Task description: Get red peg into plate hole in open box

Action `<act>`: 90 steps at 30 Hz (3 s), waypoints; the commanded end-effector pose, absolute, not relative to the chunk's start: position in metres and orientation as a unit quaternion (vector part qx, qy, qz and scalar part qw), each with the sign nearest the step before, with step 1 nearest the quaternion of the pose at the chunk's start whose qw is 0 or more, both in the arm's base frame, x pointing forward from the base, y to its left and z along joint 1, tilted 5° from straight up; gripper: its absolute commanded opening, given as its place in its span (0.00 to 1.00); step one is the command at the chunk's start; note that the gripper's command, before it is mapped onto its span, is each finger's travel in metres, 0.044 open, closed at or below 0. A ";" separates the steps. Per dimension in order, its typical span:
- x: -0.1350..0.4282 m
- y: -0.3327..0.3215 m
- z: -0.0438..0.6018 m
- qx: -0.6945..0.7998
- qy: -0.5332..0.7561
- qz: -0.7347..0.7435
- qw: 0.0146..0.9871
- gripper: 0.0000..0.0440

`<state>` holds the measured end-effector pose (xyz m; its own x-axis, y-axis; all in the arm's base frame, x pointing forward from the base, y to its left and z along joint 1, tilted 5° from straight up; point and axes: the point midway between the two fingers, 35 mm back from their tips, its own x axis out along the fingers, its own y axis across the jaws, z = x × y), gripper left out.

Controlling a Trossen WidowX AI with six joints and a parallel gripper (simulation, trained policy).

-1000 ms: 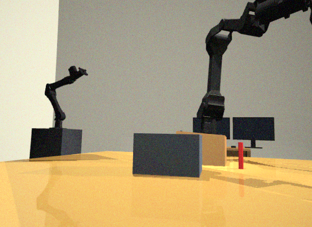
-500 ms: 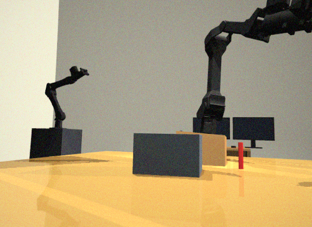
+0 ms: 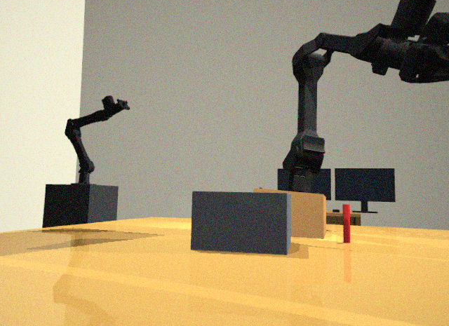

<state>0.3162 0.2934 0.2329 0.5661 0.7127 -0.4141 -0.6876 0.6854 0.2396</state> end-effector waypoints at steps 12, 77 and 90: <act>0.281 0.259 0.169 0.102 0.427 0.263 0.859 1.00; 0.172 0.118 -0.038 0.293 0.610 -0.325 0.661 0.60; 0.186 0.119 -0.030 0.295 0.619 -0.318 0.655 0.00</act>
<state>0.1764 0.1181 -0.0364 0.0010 -0.0476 -0.9989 0.7896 0.6129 -0.0284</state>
